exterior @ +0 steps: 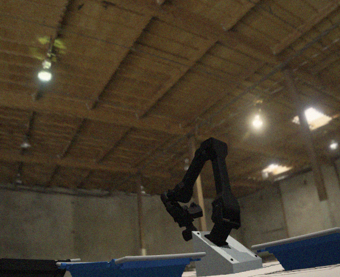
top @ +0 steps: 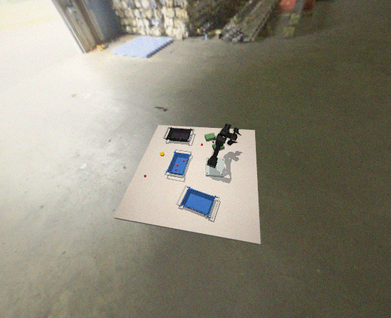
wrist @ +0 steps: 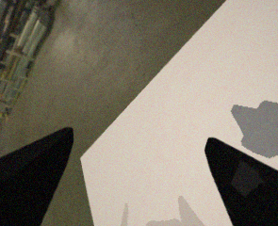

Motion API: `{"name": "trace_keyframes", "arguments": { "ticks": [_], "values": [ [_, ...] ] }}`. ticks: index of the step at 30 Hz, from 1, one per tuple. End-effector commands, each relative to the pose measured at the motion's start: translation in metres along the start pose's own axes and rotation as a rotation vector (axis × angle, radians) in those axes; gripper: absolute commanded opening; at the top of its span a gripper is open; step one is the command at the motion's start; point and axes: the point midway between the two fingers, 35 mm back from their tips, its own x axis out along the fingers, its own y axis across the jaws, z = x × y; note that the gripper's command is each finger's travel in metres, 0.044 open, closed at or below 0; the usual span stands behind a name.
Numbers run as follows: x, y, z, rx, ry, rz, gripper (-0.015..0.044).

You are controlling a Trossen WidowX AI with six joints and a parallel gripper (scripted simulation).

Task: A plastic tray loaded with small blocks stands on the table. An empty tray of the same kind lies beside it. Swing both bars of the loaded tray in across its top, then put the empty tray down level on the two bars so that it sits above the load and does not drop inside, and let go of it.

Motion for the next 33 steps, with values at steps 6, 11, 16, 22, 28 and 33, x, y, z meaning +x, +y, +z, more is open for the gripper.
{"name": "trace_keyframes", "arguments": {
  "ticks": [6, 11, 16, 22, 28, 33],
  "values": [
    [0.000, 0.000, 0.000, 0.000, 0.000, 0.000, 0.0243],
    [-0.017, 0.027, 0.012, 0.000, 0.001, 0.000, 0.0111],
    [-0.022, 0.023, 0.003, -0.085, 0.029, -0.009, 0.0086],
    [-0.087, 0.026, -0.068, -0.599, 0.268, 0.101, 0.0086],
    [-0.166, 0.006, -0.130, -1.143, 0.478, 0.265, 0.0086],
    [-0.234, -0.028, -0.168, -1.587, 0.624, 0.432, 0.0086]
  ]
}}
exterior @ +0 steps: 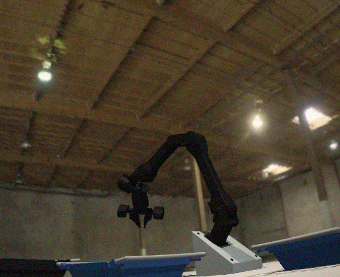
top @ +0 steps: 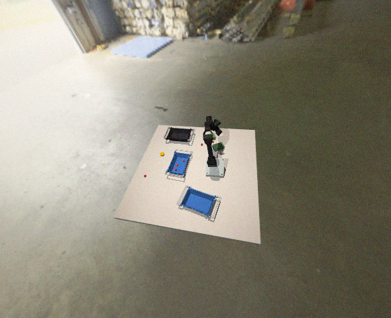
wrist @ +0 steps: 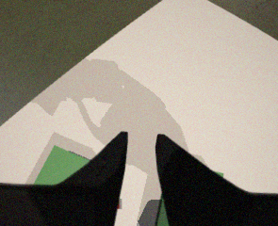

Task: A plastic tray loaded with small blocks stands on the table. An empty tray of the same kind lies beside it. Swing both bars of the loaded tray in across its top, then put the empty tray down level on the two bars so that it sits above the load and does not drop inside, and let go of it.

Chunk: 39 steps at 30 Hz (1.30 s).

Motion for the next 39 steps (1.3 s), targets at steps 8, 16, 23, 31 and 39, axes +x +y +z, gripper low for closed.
{"name": "trace_keyframes", "arguments": {
  "ticks": [8, 16, 23, 31, 39],
  "values": [
    [-0.084, 0.089, -0.138, -0.994, 0.251, 0.302, 0.0086],
    [-0.148, 0.102, -0.246, -1.637, 0.374, 0.535, 0.0086],
    [-0.205, 0.085, -0.341, -2.117, 0.508, 0.810, 0.0086],
    [-0.223, 0.074, -0.369, -2.246, 0.556, 0.916, 0.0086],
    [-0.209, 0.072, -0.386, -2.245, 0.556, 0.916, 0.0086]
  ]
}}
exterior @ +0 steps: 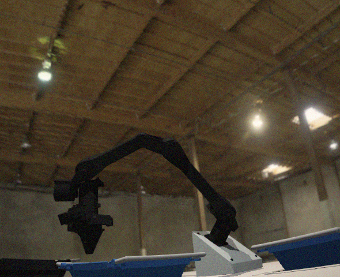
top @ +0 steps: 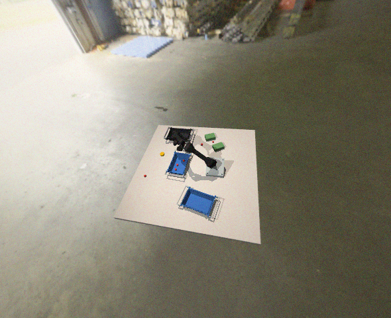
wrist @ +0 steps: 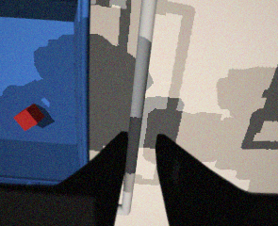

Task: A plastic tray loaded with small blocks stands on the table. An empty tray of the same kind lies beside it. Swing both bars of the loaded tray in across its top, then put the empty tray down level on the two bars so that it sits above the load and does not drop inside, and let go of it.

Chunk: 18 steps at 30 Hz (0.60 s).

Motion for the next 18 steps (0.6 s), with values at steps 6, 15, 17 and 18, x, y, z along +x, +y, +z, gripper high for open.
{"name": "trace_keyframes", "arguments": {
  "ticks": [6, 15, 17, 18],
  "values": [
    [0.044, 0.003, 0.000, -0.001, 0.003, 0.009, 0.0086],
    [0.037, 0.011, -0.001, -0.001, 0.003, 0.010, 0.0086],
    [0.029, 0.015, -0.001, -0.001, 0.003, 0.010, 0.0086],
    [0.027, 0.016, -0.001, -0.001, 0.003, 0.010, 0.0086]
  ]
}}
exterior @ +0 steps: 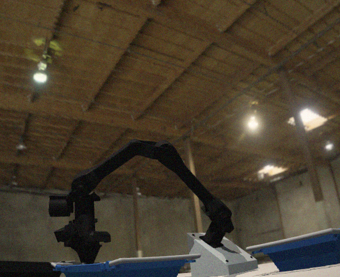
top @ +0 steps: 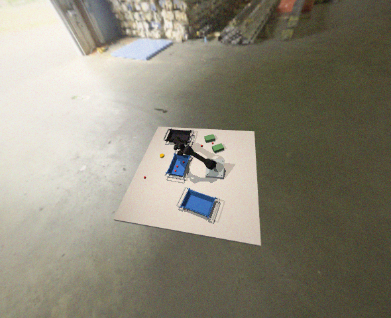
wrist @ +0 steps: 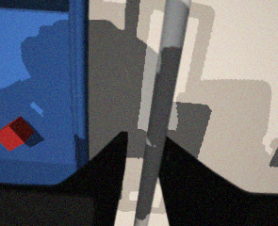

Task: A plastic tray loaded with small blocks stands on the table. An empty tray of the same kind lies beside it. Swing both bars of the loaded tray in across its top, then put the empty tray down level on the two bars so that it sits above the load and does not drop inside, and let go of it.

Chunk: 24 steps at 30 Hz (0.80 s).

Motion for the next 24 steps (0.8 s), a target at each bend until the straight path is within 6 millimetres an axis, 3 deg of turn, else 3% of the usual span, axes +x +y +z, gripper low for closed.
{"name": "trace_keyframes", "arguments": {
  "ticks": [1, 11, 20, 24],
  "values": [
    [-0.014, 0.010, 0.002, 0.000, -0.011, 0.005, 0.0086],
    [-0.023, 0.037, 0.002, 0.000, -0.010, 0.006, 0.0086],
    [-0.002, 0.069, 0.002, 0.000, -0.010, 0.009, 0.0086],
    [-0.008, 0.069, 0.002, 0.000, -0.010, 0.009, 0.0086]
  ]
}}
